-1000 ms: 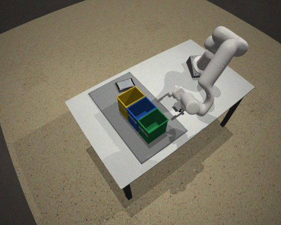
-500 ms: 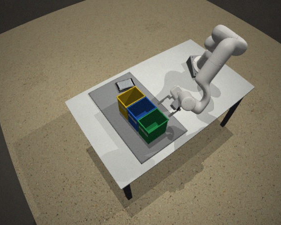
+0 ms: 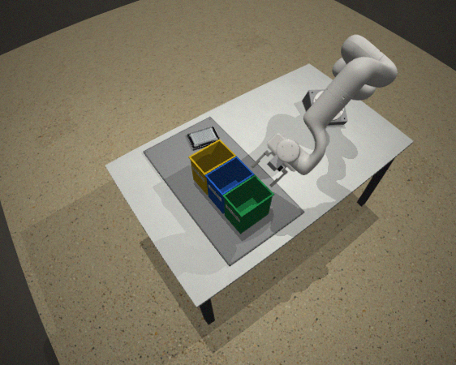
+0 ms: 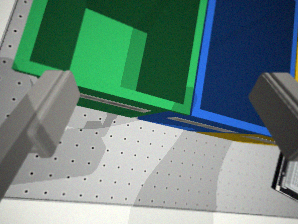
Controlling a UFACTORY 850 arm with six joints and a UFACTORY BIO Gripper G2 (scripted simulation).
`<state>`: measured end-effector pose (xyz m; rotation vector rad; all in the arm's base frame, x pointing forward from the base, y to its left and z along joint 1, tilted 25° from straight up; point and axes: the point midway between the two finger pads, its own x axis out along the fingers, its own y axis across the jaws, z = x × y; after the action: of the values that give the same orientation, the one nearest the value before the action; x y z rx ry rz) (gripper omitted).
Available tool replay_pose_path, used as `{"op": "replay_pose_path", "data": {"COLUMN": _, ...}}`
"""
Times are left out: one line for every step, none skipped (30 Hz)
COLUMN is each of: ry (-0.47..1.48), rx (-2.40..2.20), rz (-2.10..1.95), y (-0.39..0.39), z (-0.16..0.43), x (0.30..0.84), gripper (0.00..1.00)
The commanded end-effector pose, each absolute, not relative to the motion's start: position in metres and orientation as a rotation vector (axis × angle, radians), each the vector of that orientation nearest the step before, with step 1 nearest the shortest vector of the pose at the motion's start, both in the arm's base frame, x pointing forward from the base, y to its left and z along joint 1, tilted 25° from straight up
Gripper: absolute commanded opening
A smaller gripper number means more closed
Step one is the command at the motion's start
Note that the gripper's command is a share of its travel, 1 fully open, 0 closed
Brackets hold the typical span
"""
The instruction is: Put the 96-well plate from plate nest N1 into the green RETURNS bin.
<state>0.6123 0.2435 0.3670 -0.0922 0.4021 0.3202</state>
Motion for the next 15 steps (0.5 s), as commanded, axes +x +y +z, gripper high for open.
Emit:
{"op": "replay_pose_path", "data": {"ry": 0.385, "rx": 0.038, "rz": 0.344, "y": 0.230, "z": 0.357, "x": 0.615, "gripper": 0.37}}
{"op": "replay_pose_path", "data": {"ry": 0.382, "rx": 0.053, "rz": 0.345, "y": 0.230, "z": 0.356, "x": 0.615, "gripper": 0.37}}
{"op": "replay_pose_path", "data": {"ry": 0.371, "rx": 0.084, "rz": 0.347, "y": 0.225, "z": 0.355, "x": 0.616, "gripper": 0.37}}
{"op": "replay_pose_path", "data": {"ry": 0.360, "rx": 0.116, "rz": 0.349, "y": 0.221, "z": 0.353, "x": 0.618, "gripper": 0.37}}
{"op": "replay_pose_path", "data": {"ry": 0.357, "rx": 0.127, "rz": 0.349, "y": 0.219, "z": 0.352, "x": 0.618, "gripper": 0.37}}
{"op": "replay_pose_path", "data": {"ry": 0.342, "rx": 0.157, "rz": 0.350, "y": 0.215, "z": 0.351, "x": 0.619, "gripper": 0.37}}
{"op": "replay_pose_path", "data": {"ry": 0.327, "rx": 0.188, "rz": 0.350, "y": 0.210, "z": 0.349, "x": 0.621, "gripper": 0.37}}
{"op": "replay_pose_path", "data": {"ry": 0.327, "rx": 0.188, "rz": 0.350, "y": 0.210, "z": 0.349, "x": 0.621, "gripper": 0.37}}
{"op": "replay_pose_path", "data": {"ry": 0.327, "rx": 0.188, "rz": 0.350, "y": 0.210, "z": 0.349, "x": 0.621, "gripper": 0.37}}
{"op": "replay_pose_path", "data": {"ry": 0.309, "rx": 0.216, "rz": 0.348, "y": 0.206, "z": 0.347, "x": 0.622, "gripper": 0.37}}
{"op": "replay_pose_path", "data": {"ry": 0.291, "rx": 0.244, "rz": 0.347, "y": 0.201, "z": 0.345, "x": 0.624, "gripper": 0.37}}
{"op": "replay_pose_path", "data": {"ry": 0.283, "rx": 0.256, "rz": 0.346, "y": 0.197, "z": 0.344, "x": 0.625, "gripper": 0.37}}
{"op": "replay_pose_path", "data": {"ry": 0.283, "rx": 0.256, "rz": 0.346, "y": 0.196, "z": 0.343, "x": 0.626, "gripper": 0.37}}
{"op": "replay_pose_path", "data": {"ry": 0.261, "rx": 0.281, "rz": 0.343, "y": 0.191, "z": 0.342, "x": 0.627, "gripper": 0.37}}
{"op": "replay_pose_path", "data": {"ry": 0.239, "rx": 0.307, "rz": 0.340, "y": 0.187, "z": 0.342, "x": 0.628, "gripper": 0.37}}
